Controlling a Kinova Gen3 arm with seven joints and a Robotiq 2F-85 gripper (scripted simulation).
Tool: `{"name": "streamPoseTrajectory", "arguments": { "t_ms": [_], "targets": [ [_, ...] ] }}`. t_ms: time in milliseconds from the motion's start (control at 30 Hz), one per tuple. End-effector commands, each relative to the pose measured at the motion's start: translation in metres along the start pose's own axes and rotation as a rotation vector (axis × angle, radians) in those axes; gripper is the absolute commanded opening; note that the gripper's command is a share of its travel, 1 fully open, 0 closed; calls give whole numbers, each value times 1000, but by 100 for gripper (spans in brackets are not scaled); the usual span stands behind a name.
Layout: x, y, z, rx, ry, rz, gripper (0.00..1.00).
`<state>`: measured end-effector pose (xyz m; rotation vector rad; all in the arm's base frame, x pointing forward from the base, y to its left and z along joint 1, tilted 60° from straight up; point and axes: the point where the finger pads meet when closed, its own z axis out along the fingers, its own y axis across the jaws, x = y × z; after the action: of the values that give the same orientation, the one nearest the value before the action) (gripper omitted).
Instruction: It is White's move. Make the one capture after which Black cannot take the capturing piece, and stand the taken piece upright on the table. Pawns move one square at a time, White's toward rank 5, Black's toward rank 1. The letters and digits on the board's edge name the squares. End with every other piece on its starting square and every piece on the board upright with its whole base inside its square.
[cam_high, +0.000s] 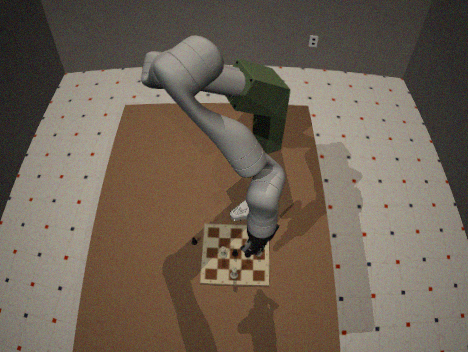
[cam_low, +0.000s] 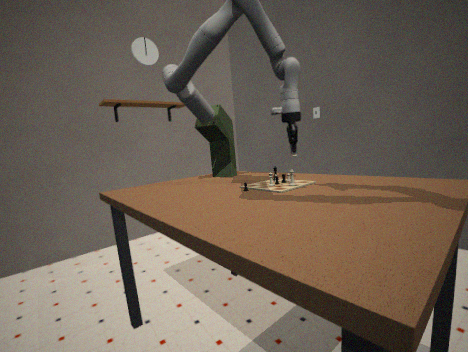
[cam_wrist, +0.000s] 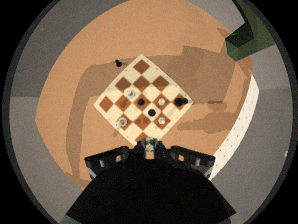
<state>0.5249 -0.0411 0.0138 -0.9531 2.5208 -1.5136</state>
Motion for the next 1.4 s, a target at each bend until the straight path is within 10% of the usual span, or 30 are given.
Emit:
{"name": "streamPoseTrajectory", "arguments": {
  "t_ms": [0, 600, 1367],
  "targets": [
    [-7, 9, 5, 10, 15, -26, 0],
    [-5, 9, 12, 9, 18, -24, 0],
    [-7, 8, 96, 9, 15, -25, 0]
  ]
}}
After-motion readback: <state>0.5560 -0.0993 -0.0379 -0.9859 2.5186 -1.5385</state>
